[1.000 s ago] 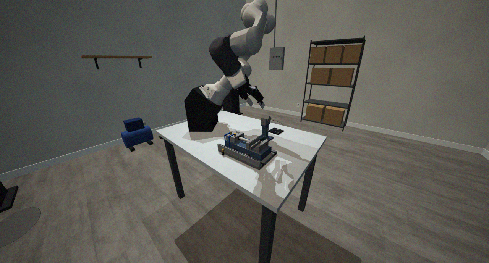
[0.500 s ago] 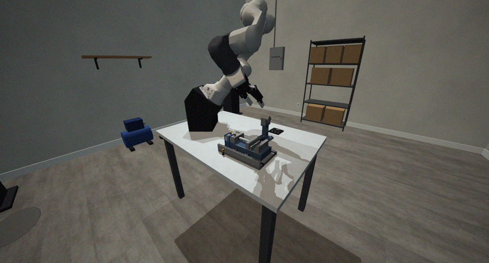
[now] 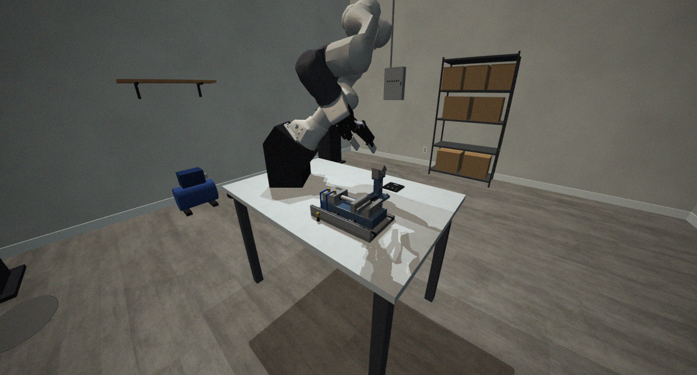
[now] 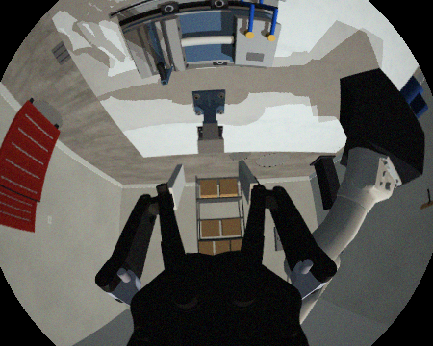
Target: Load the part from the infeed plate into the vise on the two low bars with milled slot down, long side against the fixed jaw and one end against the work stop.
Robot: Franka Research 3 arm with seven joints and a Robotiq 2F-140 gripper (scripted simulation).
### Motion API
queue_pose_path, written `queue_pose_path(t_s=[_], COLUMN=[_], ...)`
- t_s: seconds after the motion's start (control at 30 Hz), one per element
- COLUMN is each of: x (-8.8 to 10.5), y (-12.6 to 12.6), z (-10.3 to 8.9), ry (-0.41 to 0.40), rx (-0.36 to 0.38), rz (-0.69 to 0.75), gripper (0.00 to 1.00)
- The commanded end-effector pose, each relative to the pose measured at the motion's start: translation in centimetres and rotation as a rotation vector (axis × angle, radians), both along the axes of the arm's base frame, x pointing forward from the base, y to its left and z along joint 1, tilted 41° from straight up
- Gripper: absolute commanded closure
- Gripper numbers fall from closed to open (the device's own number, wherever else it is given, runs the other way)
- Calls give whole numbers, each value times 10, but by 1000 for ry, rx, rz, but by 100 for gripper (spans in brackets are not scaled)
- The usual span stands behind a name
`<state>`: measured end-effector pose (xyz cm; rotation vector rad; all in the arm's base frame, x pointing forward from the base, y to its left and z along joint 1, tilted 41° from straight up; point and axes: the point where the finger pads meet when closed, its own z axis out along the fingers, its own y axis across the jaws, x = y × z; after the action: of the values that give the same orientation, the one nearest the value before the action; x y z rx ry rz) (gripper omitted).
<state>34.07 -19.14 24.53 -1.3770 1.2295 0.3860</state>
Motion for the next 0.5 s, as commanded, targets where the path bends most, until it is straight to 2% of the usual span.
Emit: queue_pose_path(t_s=[0.0, 0.47], x=[-2, -2], y=[0, -1], z=[0, 1], ry=[8, 8], rx=[5, 5], rz=[3, 3], gripper=[49, 49])
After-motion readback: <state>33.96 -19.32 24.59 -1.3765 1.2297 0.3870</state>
